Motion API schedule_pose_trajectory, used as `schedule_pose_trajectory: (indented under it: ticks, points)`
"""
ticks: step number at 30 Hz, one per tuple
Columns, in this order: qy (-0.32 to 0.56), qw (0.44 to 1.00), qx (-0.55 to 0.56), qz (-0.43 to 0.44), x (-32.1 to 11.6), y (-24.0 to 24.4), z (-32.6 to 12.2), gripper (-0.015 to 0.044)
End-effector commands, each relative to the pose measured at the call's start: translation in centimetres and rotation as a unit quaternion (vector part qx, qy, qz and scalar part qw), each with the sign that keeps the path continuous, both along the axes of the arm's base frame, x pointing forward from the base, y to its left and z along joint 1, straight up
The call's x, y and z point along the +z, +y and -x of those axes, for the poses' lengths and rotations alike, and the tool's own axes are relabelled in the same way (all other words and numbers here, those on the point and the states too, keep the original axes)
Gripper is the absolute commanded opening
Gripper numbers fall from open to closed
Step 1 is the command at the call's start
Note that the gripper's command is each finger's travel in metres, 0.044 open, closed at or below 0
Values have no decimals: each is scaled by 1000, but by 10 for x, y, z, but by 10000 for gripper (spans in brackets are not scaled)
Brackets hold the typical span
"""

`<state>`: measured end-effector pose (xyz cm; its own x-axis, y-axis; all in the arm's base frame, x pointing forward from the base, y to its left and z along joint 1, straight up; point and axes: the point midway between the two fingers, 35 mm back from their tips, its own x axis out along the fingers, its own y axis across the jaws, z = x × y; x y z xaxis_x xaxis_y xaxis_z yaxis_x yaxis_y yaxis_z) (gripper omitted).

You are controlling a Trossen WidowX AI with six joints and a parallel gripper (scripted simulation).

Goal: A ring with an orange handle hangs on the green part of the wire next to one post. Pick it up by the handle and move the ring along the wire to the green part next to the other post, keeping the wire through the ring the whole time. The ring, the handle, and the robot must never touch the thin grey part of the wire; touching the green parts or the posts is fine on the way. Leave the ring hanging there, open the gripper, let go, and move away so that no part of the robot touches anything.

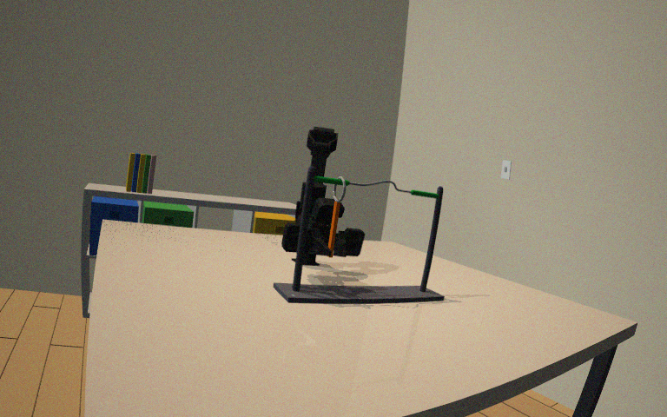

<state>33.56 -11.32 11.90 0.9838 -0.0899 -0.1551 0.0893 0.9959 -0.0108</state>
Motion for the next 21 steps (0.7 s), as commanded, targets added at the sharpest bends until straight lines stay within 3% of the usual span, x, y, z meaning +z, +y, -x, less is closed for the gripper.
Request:
schedule_pose_trajectory:
  ticks: [1,12,21]
  points:
    - [0,1000,-3,-2,0,-1,-1,160]
    - [0,1000,-3,-2,0,-1,-1,160]
    - [1,1000,0,0,0,0,-1,-76]
